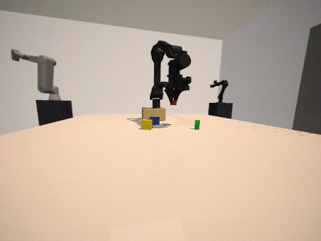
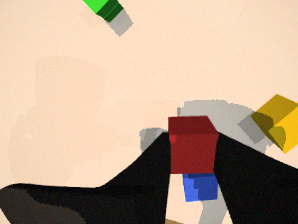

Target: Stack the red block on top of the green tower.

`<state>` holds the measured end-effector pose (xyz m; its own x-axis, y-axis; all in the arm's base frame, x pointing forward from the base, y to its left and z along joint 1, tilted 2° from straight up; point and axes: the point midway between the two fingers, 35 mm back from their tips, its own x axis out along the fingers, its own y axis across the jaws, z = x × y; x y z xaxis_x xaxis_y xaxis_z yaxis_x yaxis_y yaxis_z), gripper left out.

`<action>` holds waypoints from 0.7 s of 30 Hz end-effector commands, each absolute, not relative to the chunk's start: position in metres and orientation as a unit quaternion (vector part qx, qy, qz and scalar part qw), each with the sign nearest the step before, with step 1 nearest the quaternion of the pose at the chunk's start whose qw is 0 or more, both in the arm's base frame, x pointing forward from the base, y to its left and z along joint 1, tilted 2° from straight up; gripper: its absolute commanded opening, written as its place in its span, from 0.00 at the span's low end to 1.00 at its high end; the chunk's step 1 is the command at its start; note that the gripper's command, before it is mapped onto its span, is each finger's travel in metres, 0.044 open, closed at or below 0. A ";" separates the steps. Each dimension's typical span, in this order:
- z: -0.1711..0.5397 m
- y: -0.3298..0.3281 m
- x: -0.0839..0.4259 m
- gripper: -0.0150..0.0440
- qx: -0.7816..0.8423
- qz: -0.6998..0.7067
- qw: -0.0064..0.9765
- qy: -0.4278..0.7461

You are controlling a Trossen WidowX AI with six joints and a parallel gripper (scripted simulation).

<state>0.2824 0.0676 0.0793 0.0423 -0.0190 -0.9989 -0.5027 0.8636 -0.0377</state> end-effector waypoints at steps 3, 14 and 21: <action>0.081 0.092 0.300 0.25 -0.202 0.175 0.695 0.667; 0.082 0.145 0.322 0.25 -0.196 0.175 0.696 0.668; 0.080 0.180 0.330 0.25 -0.192 0.175 0.696 0.669</action>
<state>0.3262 0.1620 0.0826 0.0485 -0.0116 -0.9988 -0.5046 0.8627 -0.0345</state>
